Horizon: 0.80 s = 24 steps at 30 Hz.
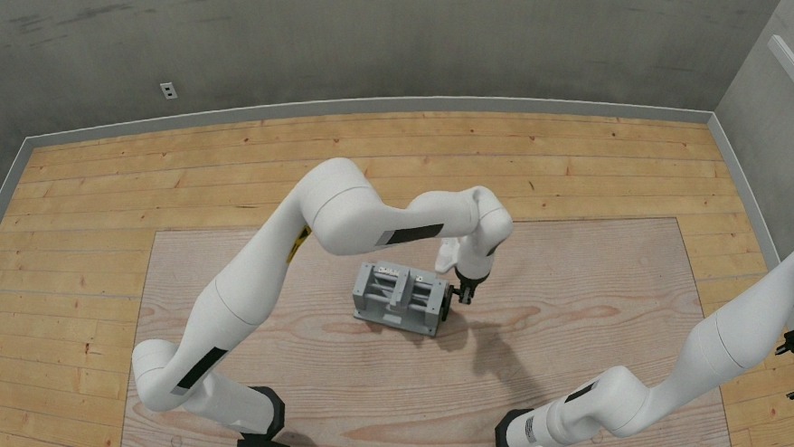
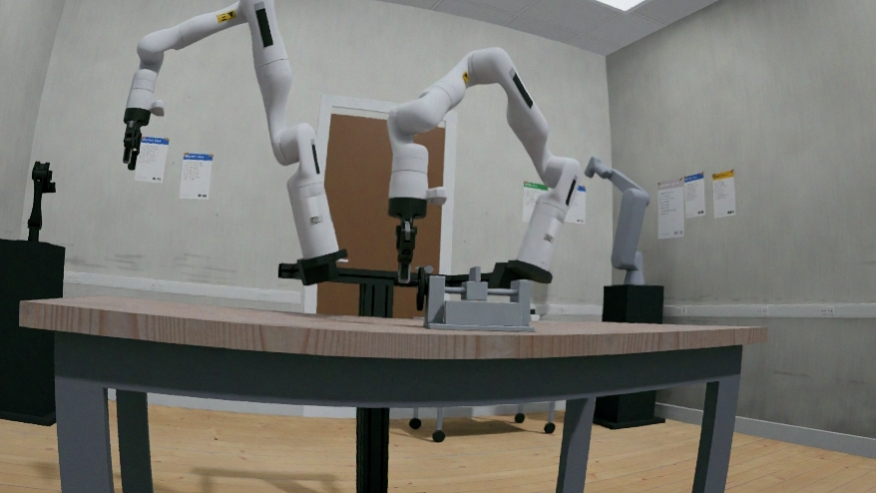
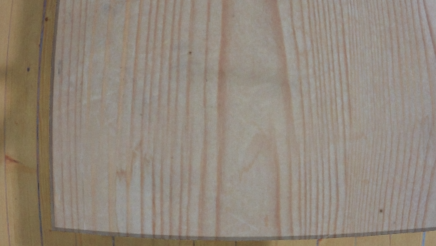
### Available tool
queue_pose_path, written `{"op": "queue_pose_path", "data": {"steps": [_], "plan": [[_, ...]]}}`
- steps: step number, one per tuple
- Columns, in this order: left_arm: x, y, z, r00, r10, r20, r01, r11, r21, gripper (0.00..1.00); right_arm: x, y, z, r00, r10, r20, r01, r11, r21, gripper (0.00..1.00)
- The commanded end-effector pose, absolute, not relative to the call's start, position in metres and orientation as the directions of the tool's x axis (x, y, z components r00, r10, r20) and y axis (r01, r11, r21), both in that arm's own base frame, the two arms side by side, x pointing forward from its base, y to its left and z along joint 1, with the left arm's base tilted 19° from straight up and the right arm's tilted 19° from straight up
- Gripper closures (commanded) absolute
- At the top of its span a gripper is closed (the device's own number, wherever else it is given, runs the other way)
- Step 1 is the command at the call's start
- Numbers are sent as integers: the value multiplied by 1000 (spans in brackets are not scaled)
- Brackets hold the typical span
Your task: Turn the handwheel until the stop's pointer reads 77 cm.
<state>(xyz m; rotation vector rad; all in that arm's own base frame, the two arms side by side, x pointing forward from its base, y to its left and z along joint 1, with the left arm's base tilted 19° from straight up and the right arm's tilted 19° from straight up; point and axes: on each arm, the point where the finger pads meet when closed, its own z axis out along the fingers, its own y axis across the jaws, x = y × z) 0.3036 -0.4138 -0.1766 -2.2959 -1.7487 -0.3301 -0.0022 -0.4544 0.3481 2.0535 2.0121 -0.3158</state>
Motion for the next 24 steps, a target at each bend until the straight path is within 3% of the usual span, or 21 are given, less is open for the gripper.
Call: {"op": "queue_pose_path", "data": {"steps": [1, 24], "plan": [[306, -414, -179, 267, 910, 317, 963, -265, -49, 842, -4, -453, 348, 11, 947, -320, 1000, -6, 18, 2], [307, -411, -186, 267, 910, 317, 963, -265, -50, 842, -4, -453, 348, 11, 947, -320, 1000, -6, 18, 2]]}}
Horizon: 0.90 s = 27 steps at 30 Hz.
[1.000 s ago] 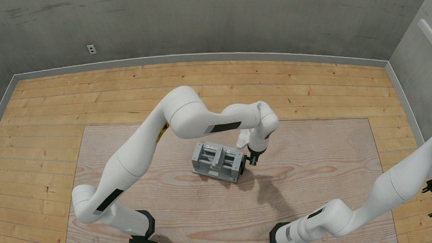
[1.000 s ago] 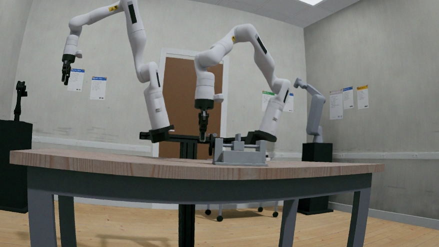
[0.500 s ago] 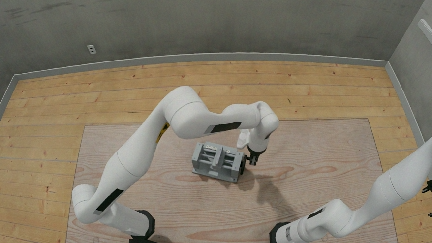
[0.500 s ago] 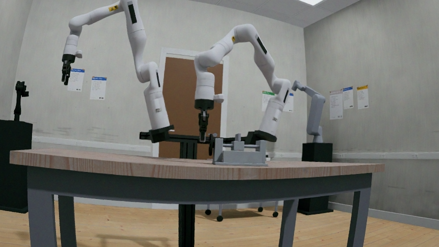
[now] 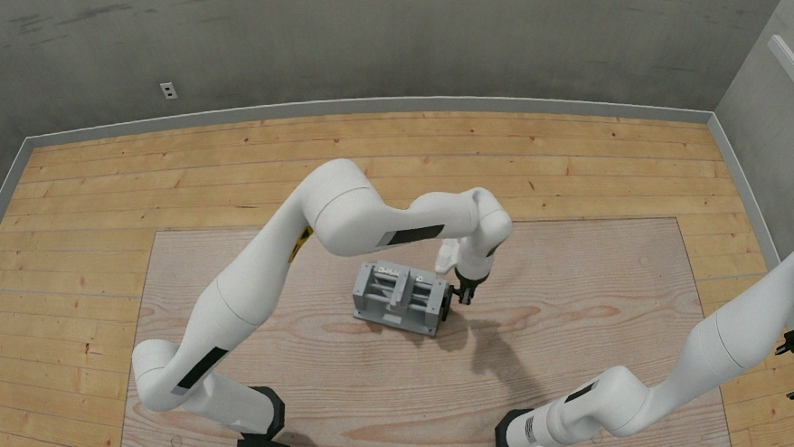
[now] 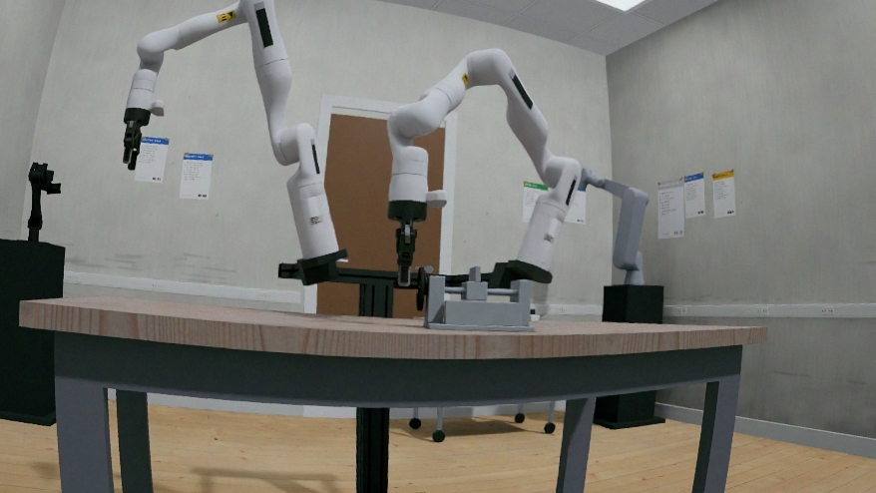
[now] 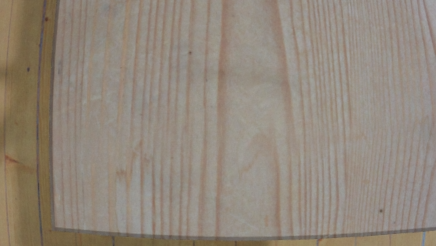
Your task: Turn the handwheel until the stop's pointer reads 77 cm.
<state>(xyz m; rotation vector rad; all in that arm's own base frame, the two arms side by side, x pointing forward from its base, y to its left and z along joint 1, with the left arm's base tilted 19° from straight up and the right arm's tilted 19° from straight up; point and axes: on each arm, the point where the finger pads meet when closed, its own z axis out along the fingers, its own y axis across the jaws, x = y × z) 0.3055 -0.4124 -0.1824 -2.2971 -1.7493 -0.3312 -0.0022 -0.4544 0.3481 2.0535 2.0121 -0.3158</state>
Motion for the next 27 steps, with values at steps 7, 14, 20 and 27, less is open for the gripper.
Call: {"op": "queue_pose_path", "data": {"steps": [7, 14, 20, 27], "plan": [[307, -410, -190, 267, 910, 317, 963, -265, -50, 842, -4, -453, 348, 11, 947, -320, 1000, -6, 18, 2], [306, -408, -194, 267, 910, 317, 963, -265, -51, 842, -4, -453, 348, 11, 947, -320, 1000, -6, 18, 2], [305, -407, -198, 267, 911, 315, 963, -266, -49, 842, -4, -453, 348, 11, 947, -320, 1000, -6, 18, 2], [303, -405, -202, 267, 911, 315, 963, -266, -49, 842, -4, -453, 348, 11, 947, -320, 1000, -6, 18, 2]]}}
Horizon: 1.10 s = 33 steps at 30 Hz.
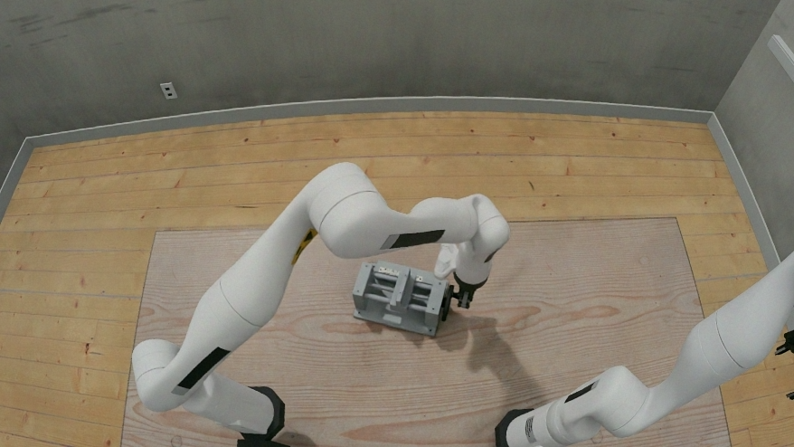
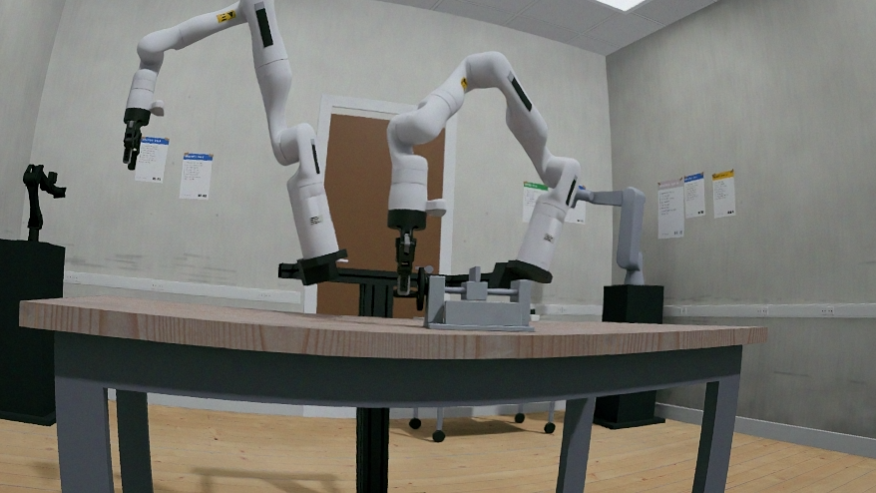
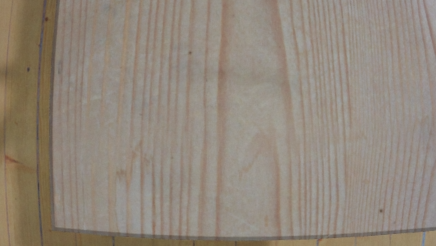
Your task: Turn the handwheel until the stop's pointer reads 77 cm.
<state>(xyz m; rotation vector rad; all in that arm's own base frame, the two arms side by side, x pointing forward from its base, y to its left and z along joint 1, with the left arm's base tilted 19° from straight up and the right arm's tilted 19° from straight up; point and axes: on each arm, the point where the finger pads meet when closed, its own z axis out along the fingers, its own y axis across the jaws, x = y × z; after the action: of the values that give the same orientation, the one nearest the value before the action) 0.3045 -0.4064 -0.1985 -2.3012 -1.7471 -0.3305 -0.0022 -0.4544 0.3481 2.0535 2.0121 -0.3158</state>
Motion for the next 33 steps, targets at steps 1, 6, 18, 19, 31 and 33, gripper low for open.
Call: {"op": "queue_pose_path", "data": {"steps": [1, 6, 18, 19, 31, 33], "plan": [[302, -405, -203, 267, 911, 315, 963, -266, -49, 842, -4, -453, 348, 11, 947, -320, 1000, -6, 18, 2], [301, -403, -204, 267, 910, 317, 963, -265, -50, 842, -4, -453, 348, 11, 947, -320, 1000, -6, 18, 2], [293, -399, -211, 267, 911, 314, 963, -266, -48, 842, -4, -453, 348, 11, 947, -320, 1000, -6, 18, 2], [292, -399, -212, 267, 911, 313, 963, -266, -48, 842, -4, -453, 348, 11, 947, -320, 1000, -6, 18, 2], [282, -395, -212, 267, 911, 314, 963, -265, -48, 842, -4, -453, 348, 11, 947, -320, 1000, -6, 18, 2], [279, -394, -212, 267, 911, 315, 963, -265, -49, 842, -4, -453, 348, 11, 947, -320, 1000, -6, 18, 2]]}}
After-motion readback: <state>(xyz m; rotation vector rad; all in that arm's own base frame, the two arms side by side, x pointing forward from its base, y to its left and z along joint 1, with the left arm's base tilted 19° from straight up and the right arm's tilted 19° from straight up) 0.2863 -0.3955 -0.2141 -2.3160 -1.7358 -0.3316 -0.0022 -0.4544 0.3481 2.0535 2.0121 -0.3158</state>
